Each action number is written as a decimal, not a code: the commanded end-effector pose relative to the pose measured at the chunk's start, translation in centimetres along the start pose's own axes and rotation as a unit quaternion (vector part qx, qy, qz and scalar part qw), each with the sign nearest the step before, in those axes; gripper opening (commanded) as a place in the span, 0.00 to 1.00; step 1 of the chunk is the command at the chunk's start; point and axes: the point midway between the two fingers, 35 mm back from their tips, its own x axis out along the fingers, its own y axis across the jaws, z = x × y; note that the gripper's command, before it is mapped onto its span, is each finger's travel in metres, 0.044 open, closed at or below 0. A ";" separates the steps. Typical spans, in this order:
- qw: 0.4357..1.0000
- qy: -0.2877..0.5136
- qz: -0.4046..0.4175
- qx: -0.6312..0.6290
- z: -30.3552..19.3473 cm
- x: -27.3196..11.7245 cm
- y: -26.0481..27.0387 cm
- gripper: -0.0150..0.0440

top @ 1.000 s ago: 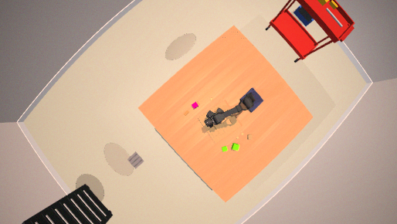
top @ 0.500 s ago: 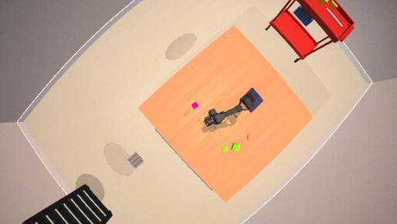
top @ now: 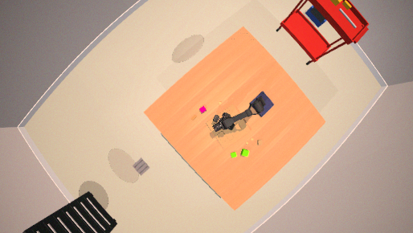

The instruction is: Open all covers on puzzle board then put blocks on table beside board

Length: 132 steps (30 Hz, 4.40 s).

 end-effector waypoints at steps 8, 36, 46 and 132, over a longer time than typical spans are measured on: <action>0.997 0.000 -0.001 0.072 0.0 -0.3 0.1 0.25; 0.944 0.000 -0.002 -0.330 0.1 -3.3 0.3 0.50; 0.885 0.001 -0.003 -0.466 0.2 -5.0 0.4 0.50; 0.828 0.001 -0.004 -0.561 0.3 -1.9 0.2 0.50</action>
